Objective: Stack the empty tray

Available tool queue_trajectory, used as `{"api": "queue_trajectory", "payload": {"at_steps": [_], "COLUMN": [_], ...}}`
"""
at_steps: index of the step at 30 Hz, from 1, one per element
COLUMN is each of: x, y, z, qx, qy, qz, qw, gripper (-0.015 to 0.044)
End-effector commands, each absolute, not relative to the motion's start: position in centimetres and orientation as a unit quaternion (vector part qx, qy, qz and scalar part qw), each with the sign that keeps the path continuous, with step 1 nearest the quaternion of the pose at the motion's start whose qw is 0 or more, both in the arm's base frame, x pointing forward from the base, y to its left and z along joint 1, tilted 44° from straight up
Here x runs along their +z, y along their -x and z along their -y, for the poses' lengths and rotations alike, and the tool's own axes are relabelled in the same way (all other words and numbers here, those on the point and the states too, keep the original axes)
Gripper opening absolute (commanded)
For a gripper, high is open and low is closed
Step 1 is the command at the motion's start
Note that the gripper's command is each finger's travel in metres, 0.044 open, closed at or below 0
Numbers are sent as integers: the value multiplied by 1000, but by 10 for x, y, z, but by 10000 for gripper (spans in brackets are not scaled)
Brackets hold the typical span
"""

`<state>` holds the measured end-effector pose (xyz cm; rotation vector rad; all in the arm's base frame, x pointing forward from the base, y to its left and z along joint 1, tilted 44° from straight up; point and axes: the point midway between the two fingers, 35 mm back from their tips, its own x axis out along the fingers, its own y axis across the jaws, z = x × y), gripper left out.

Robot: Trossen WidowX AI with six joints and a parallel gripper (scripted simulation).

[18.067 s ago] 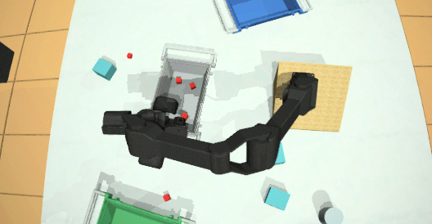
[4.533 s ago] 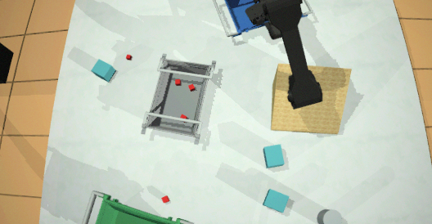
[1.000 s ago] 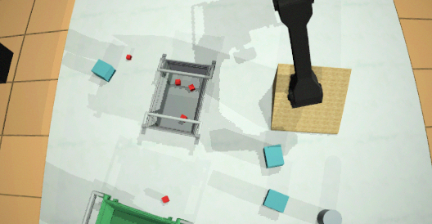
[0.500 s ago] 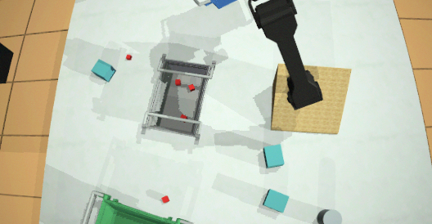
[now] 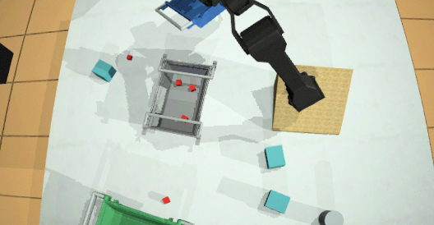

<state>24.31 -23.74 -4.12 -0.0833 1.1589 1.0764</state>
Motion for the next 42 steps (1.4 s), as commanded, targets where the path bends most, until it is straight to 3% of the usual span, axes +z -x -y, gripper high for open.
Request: {"api": "queue_trajectory", "payload": {"at_steps": [1, 22, 42], "x": [-21, 48, 108], "y": [-259, -314, -331], "z": [230, 141, 45], "qx": [488, 563, 630], "qy": [69, 173, 252], "qz": [-503, -413, -309], "qw": [710, 695, 666], "gripper": [0, 0, 0]}}
